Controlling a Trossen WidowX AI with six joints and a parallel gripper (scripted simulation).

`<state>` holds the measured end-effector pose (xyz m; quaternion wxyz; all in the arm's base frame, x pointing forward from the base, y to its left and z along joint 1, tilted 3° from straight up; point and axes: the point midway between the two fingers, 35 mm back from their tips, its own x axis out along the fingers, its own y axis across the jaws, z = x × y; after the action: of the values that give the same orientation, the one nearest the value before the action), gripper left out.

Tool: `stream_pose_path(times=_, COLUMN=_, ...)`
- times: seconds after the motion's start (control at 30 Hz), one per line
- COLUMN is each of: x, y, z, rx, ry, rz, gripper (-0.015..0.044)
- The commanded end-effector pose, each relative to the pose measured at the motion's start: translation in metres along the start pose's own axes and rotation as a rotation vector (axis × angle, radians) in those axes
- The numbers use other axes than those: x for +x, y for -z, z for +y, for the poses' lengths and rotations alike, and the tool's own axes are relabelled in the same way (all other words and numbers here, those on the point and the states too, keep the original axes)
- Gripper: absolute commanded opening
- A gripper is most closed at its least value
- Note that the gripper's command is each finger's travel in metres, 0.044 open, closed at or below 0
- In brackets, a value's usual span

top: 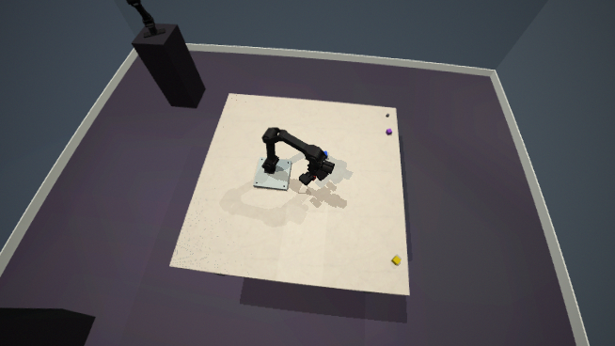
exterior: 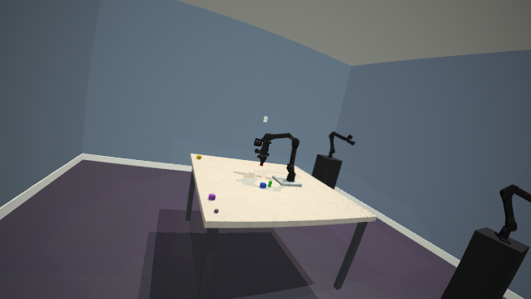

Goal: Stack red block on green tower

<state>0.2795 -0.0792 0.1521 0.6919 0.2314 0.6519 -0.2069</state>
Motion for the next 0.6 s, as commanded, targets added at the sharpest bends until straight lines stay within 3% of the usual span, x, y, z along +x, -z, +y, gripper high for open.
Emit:
stream_pose_path(times=0.0, x=-0.002, y=0.007, z=0.016, rx=-0.002, ry=0.001, rz=-0.007, gripper=0.0)
stream_pose_path(times=0.57, x=-0.002, y=0.053, z=0.082, rx=-0.034, ry=0.012, rz=-0.01, gripper=0.0)
